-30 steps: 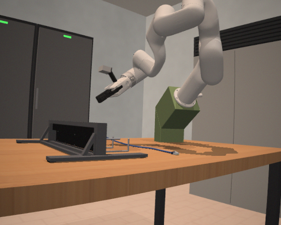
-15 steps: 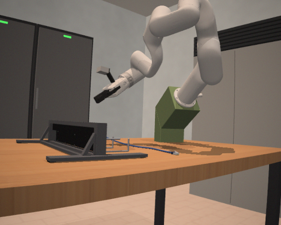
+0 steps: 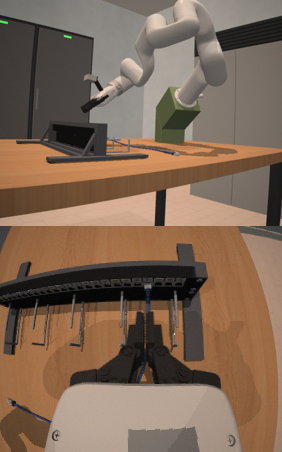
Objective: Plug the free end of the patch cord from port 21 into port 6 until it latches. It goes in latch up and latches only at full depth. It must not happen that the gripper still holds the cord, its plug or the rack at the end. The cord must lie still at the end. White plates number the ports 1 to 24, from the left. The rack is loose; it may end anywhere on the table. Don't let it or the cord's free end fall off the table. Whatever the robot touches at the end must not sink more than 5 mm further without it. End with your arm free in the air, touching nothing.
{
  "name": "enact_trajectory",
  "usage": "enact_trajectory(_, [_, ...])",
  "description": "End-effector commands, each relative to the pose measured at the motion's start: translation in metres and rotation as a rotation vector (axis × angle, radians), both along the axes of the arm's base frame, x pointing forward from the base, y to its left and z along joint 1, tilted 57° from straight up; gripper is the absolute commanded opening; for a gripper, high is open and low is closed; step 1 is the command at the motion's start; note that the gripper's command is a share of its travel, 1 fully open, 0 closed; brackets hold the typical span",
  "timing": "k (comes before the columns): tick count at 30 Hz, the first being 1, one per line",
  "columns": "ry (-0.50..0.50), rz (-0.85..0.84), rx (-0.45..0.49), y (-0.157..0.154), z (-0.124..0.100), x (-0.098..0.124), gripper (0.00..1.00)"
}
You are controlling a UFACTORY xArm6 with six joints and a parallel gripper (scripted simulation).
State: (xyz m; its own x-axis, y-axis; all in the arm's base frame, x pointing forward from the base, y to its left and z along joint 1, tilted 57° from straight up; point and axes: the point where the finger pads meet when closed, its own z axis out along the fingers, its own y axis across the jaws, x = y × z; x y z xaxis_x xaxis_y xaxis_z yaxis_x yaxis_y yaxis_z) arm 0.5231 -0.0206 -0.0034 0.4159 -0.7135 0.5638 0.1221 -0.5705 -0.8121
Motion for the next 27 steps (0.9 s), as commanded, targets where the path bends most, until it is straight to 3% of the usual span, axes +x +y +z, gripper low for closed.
enact_trajectory(1, [0.001,-0.004,-0.003,0.011,-0.007,0.033,0.0])
enact_trajectory(7, [0.001,-0.004,-0.003,0.021,-0.011,0.055,0.0])
enact_trajectory(27, [0.001,-0.004,-0.003,0.022,-0.011,0.057,0.0])
